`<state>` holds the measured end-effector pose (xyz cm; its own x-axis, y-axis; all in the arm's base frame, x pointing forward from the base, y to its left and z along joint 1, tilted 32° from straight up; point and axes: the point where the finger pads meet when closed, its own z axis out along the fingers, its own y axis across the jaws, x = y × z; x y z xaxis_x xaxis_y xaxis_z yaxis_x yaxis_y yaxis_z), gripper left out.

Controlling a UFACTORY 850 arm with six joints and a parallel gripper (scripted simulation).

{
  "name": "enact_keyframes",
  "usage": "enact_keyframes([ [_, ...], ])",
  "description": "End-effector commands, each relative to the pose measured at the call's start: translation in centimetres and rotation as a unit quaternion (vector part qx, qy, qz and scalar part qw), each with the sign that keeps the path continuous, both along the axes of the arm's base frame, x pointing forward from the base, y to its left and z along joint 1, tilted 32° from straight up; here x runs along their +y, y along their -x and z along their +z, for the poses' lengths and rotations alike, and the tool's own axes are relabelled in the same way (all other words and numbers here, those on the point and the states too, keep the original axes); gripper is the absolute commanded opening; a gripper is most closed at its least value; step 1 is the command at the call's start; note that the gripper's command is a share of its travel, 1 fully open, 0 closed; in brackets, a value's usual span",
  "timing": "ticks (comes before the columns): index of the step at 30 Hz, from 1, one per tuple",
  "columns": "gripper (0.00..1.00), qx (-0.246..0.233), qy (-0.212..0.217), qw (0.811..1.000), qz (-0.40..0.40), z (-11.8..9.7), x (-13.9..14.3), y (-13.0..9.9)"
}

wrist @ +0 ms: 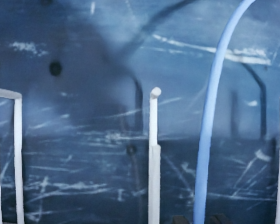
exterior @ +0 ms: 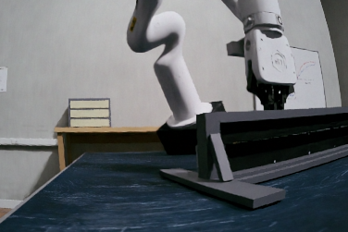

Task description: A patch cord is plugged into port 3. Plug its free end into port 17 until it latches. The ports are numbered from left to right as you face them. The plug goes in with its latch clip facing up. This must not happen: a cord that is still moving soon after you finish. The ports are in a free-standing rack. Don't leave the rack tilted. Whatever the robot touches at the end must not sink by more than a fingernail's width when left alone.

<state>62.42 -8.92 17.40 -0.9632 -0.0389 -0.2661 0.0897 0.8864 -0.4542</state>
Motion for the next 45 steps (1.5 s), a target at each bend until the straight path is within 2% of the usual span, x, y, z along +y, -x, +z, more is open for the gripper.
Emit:
enact_keyframes([
  [1,0.0,-0.001,0.0,1.0,0.0,0.08,0.03,-0.05],
  [12,0.0,-0.001,0.0,1.0,0.0,0.08,0.03,-0.05],
  [13,0.39,-0.001,0.0,1.0,0.0,0.08,0.03,-0.05],
  [45,0.39,-0.001,0.0,1.0,0.0,0.08,0.03,-0.05],
])
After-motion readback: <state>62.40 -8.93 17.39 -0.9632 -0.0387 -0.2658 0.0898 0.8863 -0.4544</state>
